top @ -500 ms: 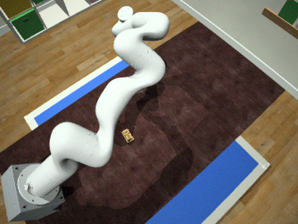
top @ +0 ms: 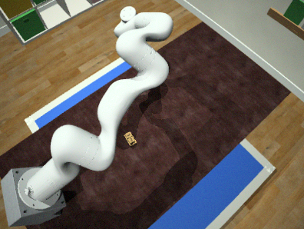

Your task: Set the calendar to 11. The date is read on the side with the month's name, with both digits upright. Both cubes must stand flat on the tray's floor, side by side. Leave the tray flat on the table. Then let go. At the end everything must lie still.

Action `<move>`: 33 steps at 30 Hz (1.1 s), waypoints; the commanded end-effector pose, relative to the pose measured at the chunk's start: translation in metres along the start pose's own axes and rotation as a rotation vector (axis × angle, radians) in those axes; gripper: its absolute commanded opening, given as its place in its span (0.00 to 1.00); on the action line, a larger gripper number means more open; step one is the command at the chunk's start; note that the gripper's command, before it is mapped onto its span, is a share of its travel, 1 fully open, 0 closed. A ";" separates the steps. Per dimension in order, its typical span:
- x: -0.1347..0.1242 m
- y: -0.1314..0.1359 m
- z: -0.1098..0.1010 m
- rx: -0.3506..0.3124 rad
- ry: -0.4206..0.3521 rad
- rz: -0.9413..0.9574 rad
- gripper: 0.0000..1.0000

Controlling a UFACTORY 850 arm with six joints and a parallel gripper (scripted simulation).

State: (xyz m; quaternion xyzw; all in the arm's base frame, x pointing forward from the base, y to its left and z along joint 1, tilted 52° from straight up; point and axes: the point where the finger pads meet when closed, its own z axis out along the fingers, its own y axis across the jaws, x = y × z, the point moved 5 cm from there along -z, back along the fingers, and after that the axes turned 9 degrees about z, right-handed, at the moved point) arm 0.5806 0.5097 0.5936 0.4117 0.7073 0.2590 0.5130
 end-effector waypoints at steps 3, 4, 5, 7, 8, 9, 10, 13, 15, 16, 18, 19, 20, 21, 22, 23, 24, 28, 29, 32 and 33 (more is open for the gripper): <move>0.000 0.001 -0.001 -0.002 0.000 0.001 1.00; -0.001 0.000 -0.001 -0.001 0.000 -0.001 1.00; -0.002 -0.001 0.000 -0.001 -0.001 -0.005 1.00; -0.010 -0.008 0.003 0.001 -0.004 -0.025 1.00; -0.015 -0.013 0.005 0.002 -0.006 -0.042 1.00; -0.023 -0.021 0.007 0.004 -0.008 -0.063 1.00; -0.032 -0.031 0.010 0.007 -0.011 -0.090 1.00; -0.055 -0.058 0.016 0.017 -0.015 -0.158 1.00; -0.068 -0.075 0.018 0.024 -0.016 -0.199 1.00; -0.068 -0.075 0.018 0.024 -0.016 -0.199 1.00; -0.082 -0.095 0.019 0.033 -0.016 -0.244 1.00; -0.082 -0.095 0.019 0.033 -0.016 -0.244 1.00; -0.097 -0.117 0.020 0.043 -0.013 -0.291 1.00; -0.097 -0.117 0.020 0.043 -0.013 -0.291 1.00; -0.097 -0.117 0.020 0.043 -0.013 -0.291 1.00; -0.111 -0.142 0.019 0.055 -0.008 -0.341 1.00; -0.111 -0.142 0.019 0.055 -0.008 -0.341 1.00; -0.125 -0.169 0.018 0.069 -0.001 -0.393 1.00; -0.139 -0.198 0.014 0.084 0.009 -0.444 1.00; -0.151 -0.226 0.010 0.100 0.022 -0.496 1.00; -0.151 -0.228 0.009 0.100 0.022 -0.496 1.00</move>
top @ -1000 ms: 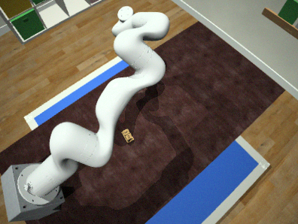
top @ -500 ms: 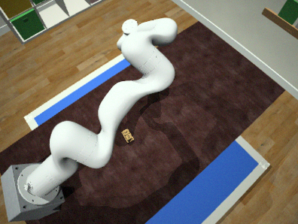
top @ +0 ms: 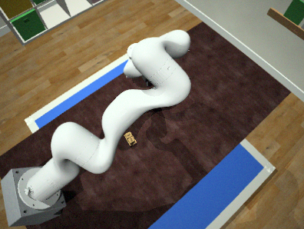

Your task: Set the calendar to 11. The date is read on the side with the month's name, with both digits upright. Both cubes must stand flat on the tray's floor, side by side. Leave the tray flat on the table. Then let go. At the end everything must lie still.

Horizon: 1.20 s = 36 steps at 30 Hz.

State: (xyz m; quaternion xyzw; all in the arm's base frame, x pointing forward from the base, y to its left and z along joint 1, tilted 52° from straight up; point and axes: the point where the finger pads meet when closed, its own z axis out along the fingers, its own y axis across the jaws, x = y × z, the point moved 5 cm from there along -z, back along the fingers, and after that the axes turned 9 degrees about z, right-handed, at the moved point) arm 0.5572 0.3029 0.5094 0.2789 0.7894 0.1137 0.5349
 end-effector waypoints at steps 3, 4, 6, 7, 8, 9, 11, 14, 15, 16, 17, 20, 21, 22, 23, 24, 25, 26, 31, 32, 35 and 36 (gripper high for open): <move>-0.002 -0.051 -0.004 0.002 0.016 -0.078 1.00; 0.001 -0.084 -0.008 0.016 0.032 -0.129 1.00; 0.001 -0.084 -0.008 0.016 0.032 -0.129 1.00; 0.004 -0.117 -0.012 0.030 0.050 -0.178 1.00; 0.004 -0.117 -0.012 0.030 0.050 -0.178 1.00; 0.004 -0.117 -0.012 0.030 0.050 -0.178 1.00; 0.010 -0.150 -0.017 0.044 0.069 -0.224 1.00; 0.016 -0.181 -0.024 0.057 0.090 -0.267 1.00; 0.016 -0.181 -0.024 0.057 0.090 -0.267 1.00; 0.023 -0.209 -0.030 0.069 0.111 -0.307 1.00; 0.023 -0.209 -0.030 0.069 0.111 -0.307 1.00; 0.023 -0.209 -0.030 0.069 0.111 -0.307 1.00; 0.030 -0.236 -0.037 0.080 0.131 -0.342 1.00; 0.030 -0.236 -0.037 0.080 0.131 -0.342 1.00; 0.037 -0.260 -0.044 0.090 0.151 -0.373 1.00; 0.037 -0.260 -0.044 0.090 0.151 -0.373 1.00; 0.037 -0.260 -0.044 0.090 0.151 -0.373 1.00; 0.044 -0.280 -0.051 0.098 0.169 -0.399 1.00; 0.055 -0.312 -0.062 0.110 0.198 -0.438 1.00; 0.060 -0.322 -0.065 0.114 0.208 -0.452 1.00; 0.066 -0.338 -0.071 0.120 0.224 -0.471 1.00; 0.066 -0.338 -0.071 0.120 0.224 -0.471 1.00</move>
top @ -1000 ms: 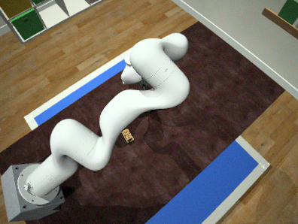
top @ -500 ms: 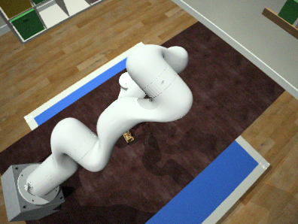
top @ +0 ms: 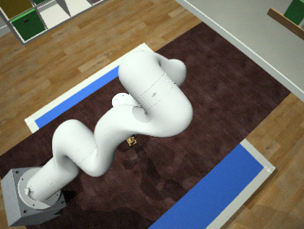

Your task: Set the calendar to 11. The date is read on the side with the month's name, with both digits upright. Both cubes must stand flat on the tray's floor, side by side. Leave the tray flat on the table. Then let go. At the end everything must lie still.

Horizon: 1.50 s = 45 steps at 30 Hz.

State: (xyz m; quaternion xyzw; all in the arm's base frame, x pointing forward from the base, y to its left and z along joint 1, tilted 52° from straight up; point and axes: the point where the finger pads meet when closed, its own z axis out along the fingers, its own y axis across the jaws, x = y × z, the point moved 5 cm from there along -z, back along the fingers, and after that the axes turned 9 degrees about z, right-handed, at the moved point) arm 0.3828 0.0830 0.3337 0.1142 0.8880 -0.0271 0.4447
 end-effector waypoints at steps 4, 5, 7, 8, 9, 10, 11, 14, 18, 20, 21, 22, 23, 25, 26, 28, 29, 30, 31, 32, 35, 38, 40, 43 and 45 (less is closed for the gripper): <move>0.015 -0.016 -0.006 0.000 0.015 -0.023 1.00; 0.015 -0.016 -0.006 0.000 0.015 -0.023 1.00; 0.015 -0.016 -0.006 0.000 0.015 -0.023 1.00; 0.015 -0.016 -0.006 0.000 0.015 -0.023 1.00; 0.015 -0.016 -0.006 0.000 0.015 -0.023 1.00; 0.015 -0.016 -0.006 0.000 0.015 -0.023 1.00; 0.015 -0.016 -0.006 0.000 0.015 -0.023 1.00; 0.015 -0.016 -0.006 0.000 0.015 -0.023 1.00; 0.015 -0.016 -0.006 0.000 0.015 -0.022 1.00; 0.016 -0.017 -0.005 0.001 0.014 -0.014 1.00; 0.016 -0.018 -0.005 0.002 0.014 -0.005 1.00; 0.017 -0.019 -0.005 0.004 0.013 0.006 1.00; 0.018 -0.020 -0.004 0.006 0.012 0.022 1.00; 0.021 -0.024 -0.002 0.011 0.009 0.065 1.00; 0.022 -0.026 -0.001 0.014 0.007 0.093 1.00; 0.027 -0.032 0.001 0.021 0.003 0.162 1.00; 0.029 -0.036 0.003 0.024 0.000 0.203 1.00; 0.032 -0.039 0.004 0.027 -0.003 0.245 1.00; 0.032 -0.039 0.004 0.027 -0.003 0.247 1.00; 0.035 -0.043 0.006 0.030 -0.006 0.294 1.00; 0.037 -0.046 0.007 0.032 -0.008 0.326 1.00; 0.045 -0.055 0.010 0.036 -0.015 0.450 1.00; 0.048 -0.058 0.011 0.037 -0.017 0.493 1.00; 0.054 -0.064 0.012 0.037 -0.020 0.573 1.00; 0.058 -0.068 0.013 0.037 -0.022 0.633 1.00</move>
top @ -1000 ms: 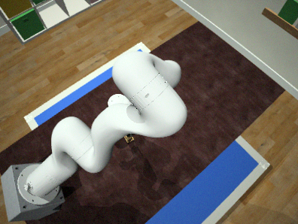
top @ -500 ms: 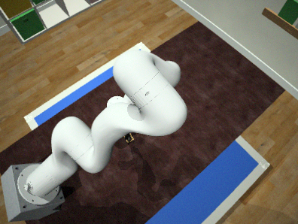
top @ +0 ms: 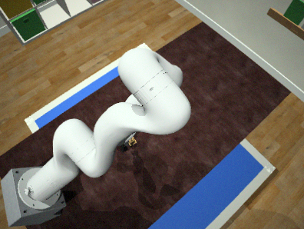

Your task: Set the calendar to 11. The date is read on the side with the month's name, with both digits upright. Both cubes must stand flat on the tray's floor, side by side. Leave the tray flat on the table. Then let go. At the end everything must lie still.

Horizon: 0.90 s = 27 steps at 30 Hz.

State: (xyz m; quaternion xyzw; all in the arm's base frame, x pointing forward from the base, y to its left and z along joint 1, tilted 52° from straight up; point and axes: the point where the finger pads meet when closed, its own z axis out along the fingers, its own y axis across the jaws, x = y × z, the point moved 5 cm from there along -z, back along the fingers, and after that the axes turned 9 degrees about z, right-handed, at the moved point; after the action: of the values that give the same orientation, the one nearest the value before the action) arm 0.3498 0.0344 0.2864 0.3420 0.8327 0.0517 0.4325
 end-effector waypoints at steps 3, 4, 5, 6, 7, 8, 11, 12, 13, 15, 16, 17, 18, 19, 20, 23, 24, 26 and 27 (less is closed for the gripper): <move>0.006 -0.019 0.005 -0.037 -0.010 0.205 1.00; 0.008 -0.024 0.006 -0.038 -0.009 0.252 1.00; 0.008 -0.025 0.006 -0.038 -0.009 0.266 1.00; 0.008 -0.025 0.006 -0.038 -0.009 0.266 1.00; 0.008 -0.025 0.006 -0.038 -0.009 0.266 1.00; 0.010 -0.030 0.007 -0.039 -0.006 0.327 1.00; 0.014 -0.037 0.008 -0.041 -0.001 0.414 1.00; 0.015 -0.039 0.008 -0.041 0.000 0.439 1.00; 0.015 -0.040 0.008 -0.041 0.001 0.446 1.00; 0.018 -0.044 0.009 -0.043 0.005 0.502 1.00; 0.020 -0.048 0.009 -0.043 0.009 0.549 1.00; 0.020 -0.048 0.009 -0.044 0.010 0.556 1.00; 0.022 -0.052 0.009 -0.044 0.014 0.603 1.00; 0.022 -0.052 0.009 -0.044 0.015 0.607 1.00; 0.025 -0.056 0.009 -0.045 0.020 0.654 1.00; 0.027 -0.059 0.009 -0.045 0.025 0.698 1.00; 0.027 -0.059 0.009 -0.045 0.025 0.698 1.00; 0.030 -0.065 0.009 -0.046 0.034 0.773 1.00; 0.032 -0.067 0.008 -0.045 0.038 0.804 1.00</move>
State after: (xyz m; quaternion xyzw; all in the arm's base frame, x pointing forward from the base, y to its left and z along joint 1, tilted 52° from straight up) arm 0.3163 0.0059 0.2420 0.5958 0.6752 0.1998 0.3862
